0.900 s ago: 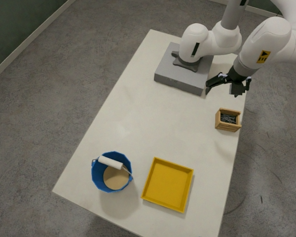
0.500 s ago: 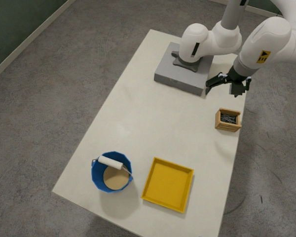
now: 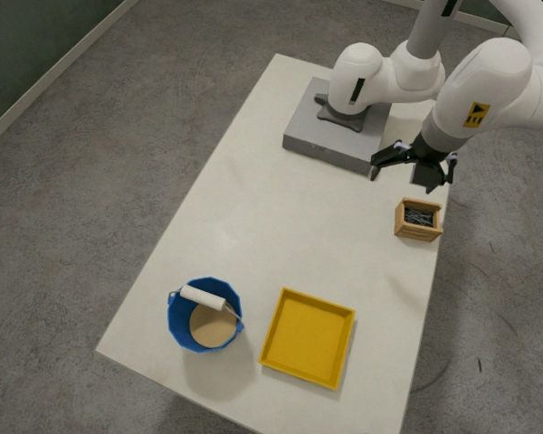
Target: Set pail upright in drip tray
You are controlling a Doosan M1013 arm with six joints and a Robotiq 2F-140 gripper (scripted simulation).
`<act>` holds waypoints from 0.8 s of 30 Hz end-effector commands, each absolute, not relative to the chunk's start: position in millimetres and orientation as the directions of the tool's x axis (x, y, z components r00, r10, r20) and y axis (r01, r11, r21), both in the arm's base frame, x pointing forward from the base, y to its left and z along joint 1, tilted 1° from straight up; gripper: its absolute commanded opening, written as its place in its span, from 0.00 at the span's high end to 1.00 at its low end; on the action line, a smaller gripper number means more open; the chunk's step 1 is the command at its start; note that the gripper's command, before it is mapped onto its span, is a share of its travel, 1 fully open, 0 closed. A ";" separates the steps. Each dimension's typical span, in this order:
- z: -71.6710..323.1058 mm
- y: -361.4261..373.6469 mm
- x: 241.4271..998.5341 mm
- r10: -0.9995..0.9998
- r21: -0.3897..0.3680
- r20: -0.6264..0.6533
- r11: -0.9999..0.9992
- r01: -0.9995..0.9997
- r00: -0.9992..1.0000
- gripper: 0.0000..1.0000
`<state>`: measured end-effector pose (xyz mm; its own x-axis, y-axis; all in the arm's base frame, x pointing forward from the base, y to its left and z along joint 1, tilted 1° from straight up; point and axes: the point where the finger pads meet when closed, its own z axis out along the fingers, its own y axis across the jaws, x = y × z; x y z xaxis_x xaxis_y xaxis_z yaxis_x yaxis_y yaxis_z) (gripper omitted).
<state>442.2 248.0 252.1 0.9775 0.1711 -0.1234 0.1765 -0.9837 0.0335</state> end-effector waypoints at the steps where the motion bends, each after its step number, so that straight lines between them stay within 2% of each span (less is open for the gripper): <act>1: 257.9 241.1 483.6 0.050 0.046 -0.115 -0.997 0.055 0.992 0.00; 22: 272.5 179.1 646.7 -0.442 0.059 -0.059 -0.897 -0.439 0.895 0.00; 24: 272.5 179.1 646.7 -0.442 0.059 -0.059 -0.897 -0.439 0.895 0.00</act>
<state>629.6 188.4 271.7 0.9153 -0.3976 -0.0644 -0.3949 -0.9173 0.0507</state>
